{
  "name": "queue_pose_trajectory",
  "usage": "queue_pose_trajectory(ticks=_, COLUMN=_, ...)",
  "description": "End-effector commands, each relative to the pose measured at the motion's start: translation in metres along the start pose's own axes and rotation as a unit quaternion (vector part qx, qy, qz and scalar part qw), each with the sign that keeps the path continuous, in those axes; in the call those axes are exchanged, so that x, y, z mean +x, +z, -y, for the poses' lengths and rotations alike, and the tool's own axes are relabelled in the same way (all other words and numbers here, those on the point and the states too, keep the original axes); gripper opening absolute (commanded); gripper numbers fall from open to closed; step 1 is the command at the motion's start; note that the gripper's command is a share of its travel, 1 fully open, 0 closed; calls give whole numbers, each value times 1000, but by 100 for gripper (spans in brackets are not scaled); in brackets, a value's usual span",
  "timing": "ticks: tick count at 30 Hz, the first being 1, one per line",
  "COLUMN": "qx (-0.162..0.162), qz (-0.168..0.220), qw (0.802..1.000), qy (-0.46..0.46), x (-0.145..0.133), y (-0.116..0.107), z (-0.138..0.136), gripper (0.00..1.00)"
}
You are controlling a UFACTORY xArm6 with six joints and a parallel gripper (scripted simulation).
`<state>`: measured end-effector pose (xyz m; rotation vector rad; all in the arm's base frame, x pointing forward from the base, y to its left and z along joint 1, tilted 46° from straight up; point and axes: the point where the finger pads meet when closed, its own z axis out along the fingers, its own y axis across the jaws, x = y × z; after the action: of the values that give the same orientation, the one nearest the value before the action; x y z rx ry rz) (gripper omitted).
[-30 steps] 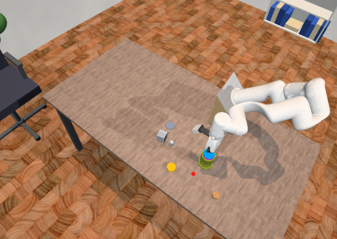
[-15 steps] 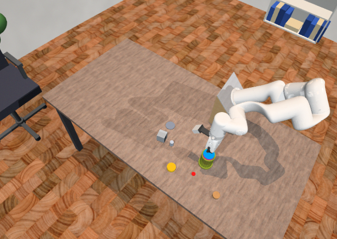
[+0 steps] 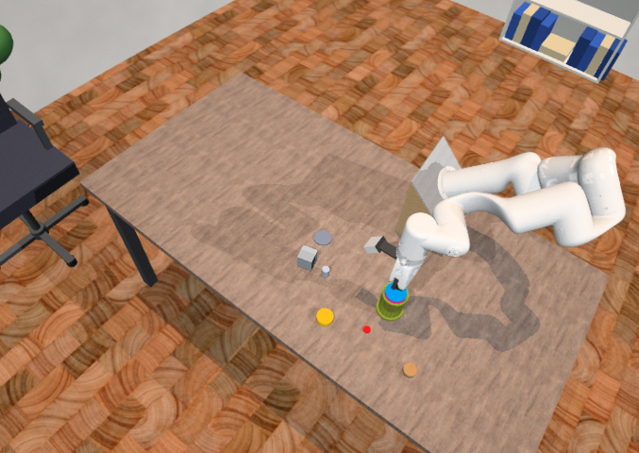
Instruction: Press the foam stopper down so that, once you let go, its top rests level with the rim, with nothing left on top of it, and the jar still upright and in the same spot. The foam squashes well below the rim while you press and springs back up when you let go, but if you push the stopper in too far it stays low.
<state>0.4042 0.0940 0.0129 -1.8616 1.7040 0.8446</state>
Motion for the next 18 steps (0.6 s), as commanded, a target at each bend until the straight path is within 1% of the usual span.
queue_pose_trajectory(ticks=1, qx=1, qz=0, qw=1000, qy=0, x=0, y=1, z=1, gripper=0)
queue_pose_trajectory(ticks=8, qx=1, qz=0, qw=1000, qy=0, x=0, y=20, z=1, gripper=0)
queue_pose_trajectory(ticks=14, qx=1, qz=0, qw=1000, qy=0, x=0, y=26, z=1, gripper=0)
queue_pose_trajectory(ticks=18, qx=1, qz=0, qw=1000, qy=0, x=0, y=27, z=1, gripper=0)
